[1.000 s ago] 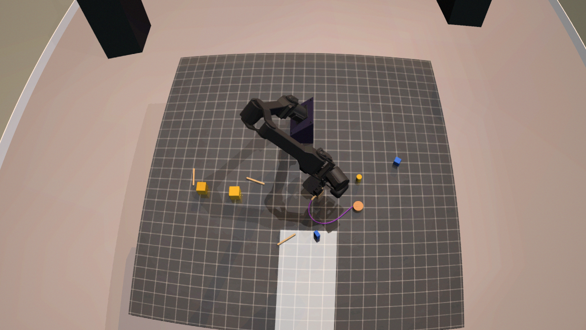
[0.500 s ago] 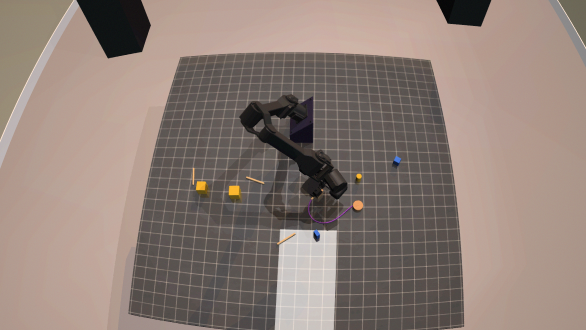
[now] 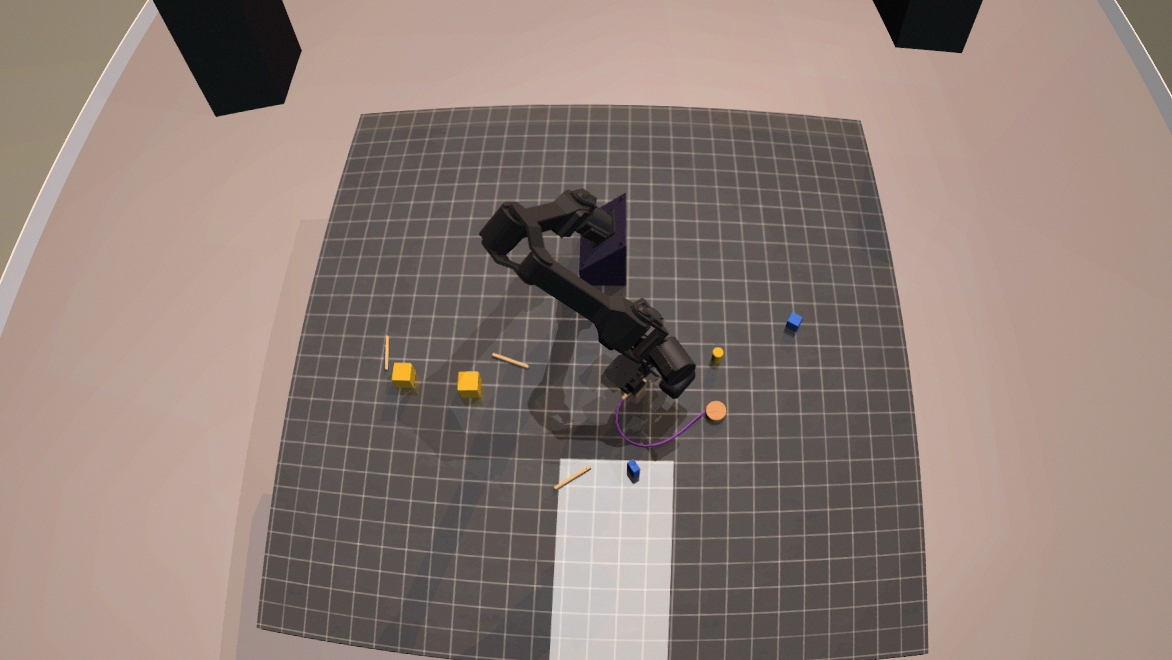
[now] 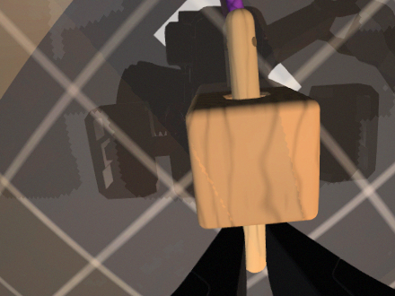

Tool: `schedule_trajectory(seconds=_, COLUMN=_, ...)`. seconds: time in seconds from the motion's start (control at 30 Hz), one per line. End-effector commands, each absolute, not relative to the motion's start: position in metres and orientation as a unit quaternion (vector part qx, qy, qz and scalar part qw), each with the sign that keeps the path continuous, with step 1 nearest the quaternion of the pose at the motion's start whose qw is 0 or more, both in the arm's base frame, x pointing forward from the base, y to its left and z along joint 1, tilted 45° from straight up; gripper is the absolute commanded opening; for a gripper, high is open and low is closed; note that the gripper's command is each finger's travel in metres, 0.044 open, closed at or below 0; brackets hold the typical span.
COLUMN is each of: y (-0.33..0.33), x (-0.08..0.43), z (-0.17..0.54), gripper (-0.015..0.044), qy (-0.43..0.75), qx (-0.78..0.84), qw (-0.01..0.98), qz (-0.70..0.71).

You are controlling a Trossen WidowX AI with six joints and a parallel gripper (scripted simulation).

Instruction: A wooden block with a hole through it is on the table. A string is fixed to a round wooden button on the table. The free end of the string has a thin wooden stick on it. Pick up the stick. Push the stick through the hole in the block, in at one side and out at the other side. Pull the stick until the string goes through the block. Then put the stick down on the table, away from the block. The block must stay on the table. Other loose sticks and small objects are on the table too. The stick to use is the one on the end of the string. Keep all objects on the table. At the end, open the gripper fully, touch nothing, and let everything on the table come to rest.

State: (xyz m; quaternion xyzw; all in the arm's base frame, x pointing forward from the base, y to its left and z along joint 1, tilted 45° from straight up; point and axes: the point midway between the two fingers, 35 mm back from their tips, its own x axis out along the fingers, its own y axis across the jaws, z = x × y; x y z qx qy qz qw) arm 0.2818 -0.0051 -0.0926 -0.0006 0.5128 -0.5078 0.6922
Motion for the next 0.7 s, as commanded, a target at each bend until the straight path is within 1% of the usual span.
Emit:
schedule_trajectory(seconds=0.0, y=-0.005, x=0.280, z=-0.094, gripper=0.0000, qy=0.498, qx=-0.014, qw=0.704, qz=-0.507)
schedule_trajectory(seconds=0.67, y=0.005, x=0.266, z=-0.104, gripper=0.0000, qy=0.493, qx=-0.018, qw=0.708, qz=-0.506)
